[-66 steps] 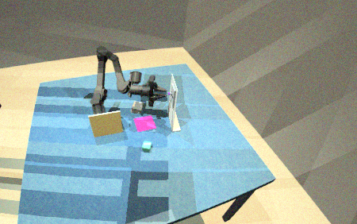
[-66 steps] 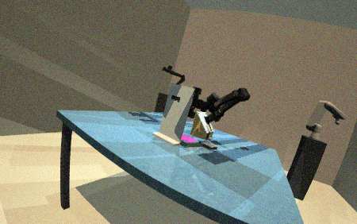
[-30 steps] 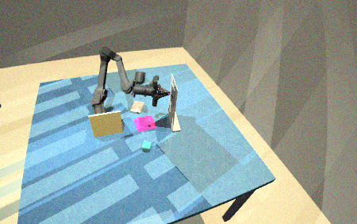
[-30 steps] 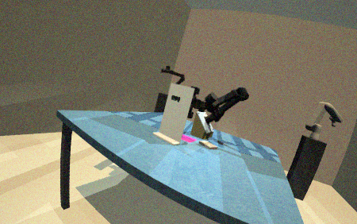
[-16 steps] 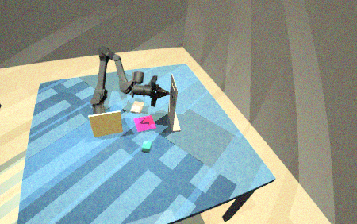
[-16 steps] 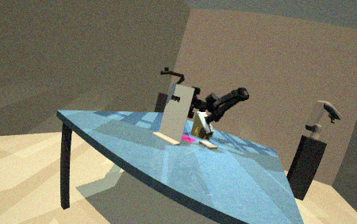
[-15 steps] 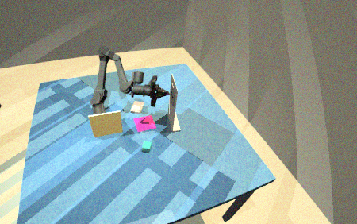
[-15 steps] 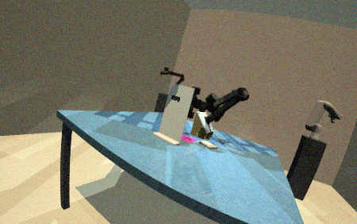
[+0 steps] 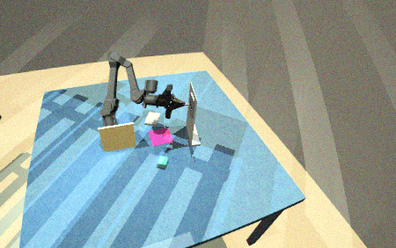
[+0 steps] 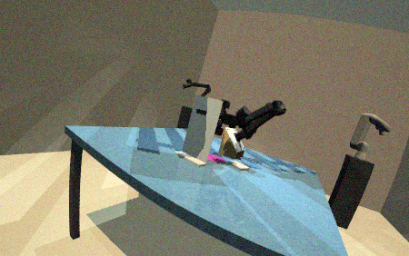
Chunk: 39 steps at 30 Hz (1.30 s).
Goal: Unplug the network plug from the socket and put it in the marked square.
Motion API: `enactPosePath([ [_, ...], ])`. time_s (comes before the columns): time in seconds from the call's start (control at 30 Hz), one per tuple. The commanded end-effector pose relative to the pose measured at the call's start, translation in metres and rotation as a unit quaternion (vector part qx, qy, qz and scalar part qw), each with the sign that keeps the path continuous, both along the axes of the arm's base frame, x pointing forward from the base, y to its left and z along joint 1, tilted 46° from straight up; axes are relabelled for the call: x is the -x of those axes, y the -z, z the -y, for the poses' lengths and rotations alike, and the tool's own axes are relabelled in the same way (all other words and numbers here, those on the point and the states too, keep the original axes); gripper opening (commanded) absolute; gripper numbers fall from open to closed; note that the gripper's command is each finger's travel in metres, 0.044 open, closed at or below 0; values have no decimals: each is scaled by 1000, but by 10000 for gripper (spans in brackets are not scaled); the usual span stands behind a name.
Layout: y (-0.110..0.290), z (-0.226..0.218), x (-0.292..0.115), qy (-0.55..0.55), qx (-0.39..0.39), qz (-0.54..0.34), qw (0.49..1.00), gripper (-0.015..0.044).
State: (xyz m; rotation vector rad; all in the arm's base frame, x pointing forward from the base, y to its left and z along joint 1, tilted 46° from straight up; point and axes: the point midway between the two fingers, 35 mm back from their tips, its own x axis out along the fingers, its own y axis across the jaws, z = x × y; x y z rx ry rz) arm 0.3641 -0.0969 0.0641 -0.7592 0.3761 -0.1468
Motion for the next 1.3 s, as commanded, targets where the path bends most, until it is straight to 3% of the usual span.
enactPosePath([
  [0.0,-2,0,3,-1,0,3,1000,0],
  [1.27,-1,1,26,-1,0,3,1000,0],
])
